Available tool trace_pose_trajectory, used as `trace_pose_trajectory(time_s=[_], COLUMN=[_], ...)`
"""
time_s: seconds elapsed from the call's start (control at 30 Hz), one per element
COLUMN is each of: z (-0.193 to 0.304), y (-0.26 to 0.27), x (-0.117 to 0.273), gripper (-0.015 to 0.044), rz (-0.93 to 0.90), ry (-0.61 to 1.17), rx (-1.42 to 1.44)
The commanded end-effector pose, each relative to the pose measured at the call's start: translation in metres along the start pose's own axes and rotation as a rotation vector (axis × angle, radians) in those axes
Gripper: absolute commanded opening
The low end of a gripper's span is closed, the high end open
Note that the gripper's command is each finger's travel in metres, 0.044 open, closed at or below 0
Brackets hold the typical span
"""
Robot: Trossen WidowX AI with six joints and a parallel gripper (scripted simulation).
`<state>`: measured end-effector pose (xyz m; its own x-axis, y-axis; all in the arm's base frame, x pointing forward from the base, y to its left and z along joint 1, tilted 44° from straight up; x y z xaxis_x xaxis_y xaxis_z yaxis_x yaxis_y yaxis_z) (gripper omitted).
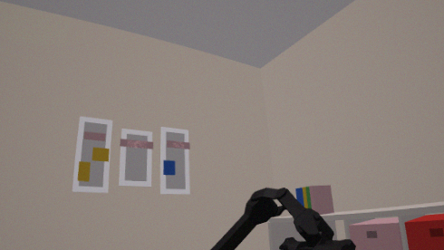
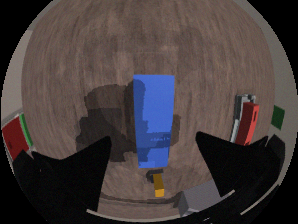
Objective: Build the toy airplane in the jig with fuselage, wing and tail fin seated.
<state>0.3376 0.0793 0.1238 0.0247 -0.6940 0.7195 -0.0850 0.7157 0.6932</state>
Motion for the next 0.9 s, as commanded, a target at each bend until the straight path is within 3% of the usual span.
trace_pose_trajectory(time_s=[0.0,0.87], z=[0.003,0.003], y=[-0.001,-0.001], x=[-0.009,-0.047], gripper=[0.0440,0.0440], rz=[-0.005,-0.006], ry=[0.011,0.011], rx=[-0.010,-0.010])
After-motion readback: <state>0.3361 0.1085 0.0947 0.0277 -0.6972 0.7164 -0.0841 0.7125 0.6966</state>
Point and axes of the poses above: the point midway between the two fingers, 35 mm back from their tips, its own x axis back along the fingers, its own y axis across the jaws, z = x × y, the point moved 6 cm from there along x, back along the fingers, and after that the axes turned 7 degrees about x, right-handed, at the moved point
